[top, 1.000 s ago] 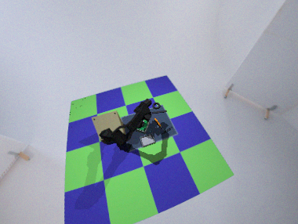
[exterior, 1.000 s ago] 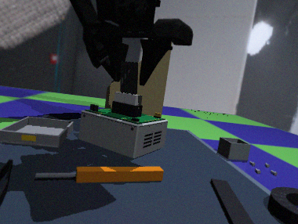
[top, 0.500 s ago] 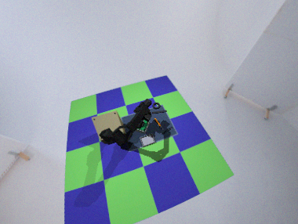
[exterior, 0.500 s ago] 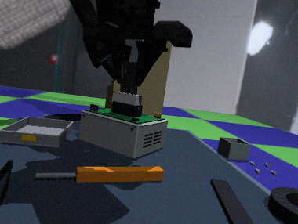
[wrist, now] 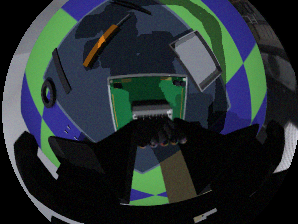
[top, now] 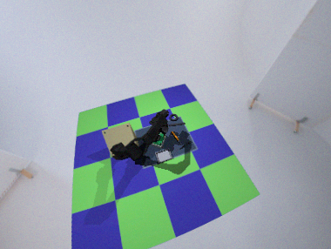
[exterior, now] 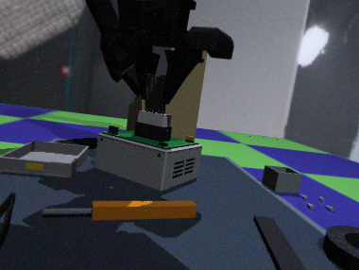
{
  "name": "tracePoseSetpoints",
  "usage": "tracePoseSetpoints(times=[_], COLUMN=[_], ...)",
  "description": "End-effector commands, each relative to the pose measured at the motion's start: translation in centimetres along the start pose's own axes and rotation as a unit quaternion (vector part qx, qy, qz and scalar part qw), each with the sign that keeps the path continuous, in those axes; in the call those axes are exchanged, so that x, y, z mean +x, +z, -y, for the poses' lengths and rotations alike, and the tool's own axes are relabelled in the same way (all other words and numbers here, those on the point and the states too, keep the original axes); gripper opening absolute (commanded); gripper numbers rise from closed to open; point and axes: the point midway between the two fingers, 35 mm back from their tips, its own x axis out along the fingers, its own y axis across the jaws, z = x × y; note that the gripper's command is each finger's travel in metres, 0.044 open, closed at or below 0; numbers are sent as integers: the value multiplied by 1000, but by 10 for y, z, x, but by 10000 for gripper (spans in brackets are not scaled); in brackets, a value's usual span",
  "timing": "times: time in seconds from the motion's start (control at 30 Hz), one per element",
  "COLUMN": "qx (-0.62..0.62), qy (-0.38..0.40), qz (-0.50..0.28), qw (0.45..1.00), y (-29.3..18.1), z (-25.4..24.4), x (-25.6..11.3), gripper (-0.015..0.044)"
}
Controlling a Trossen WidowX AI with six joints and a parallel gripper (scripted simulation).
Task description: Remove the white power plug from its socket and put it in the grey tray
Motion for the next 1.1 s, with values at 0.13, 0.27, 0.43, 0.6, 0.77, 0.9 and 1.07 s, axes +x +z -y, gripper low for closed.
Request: tracePoseSetpoints(times=[0.13,0.27,0.43,0.6,0.77,0.9,1.07], qx=[-7,-8,-9,-8,-7,-7,-7], qy=[-19,35,87,63,-11,-48,-23], qz=[7,7,7,7,8,8,7], qw=[1000,999,996,998,1000,999,1000], y=[-2,-1,-1,-1,-2,-2,-2], z=[-6,3,12,8,-4,-10,-6], x=[-19,-19,-22,-23,-23,-25,-26], gripper=[0,0,0,0,0,0,0])
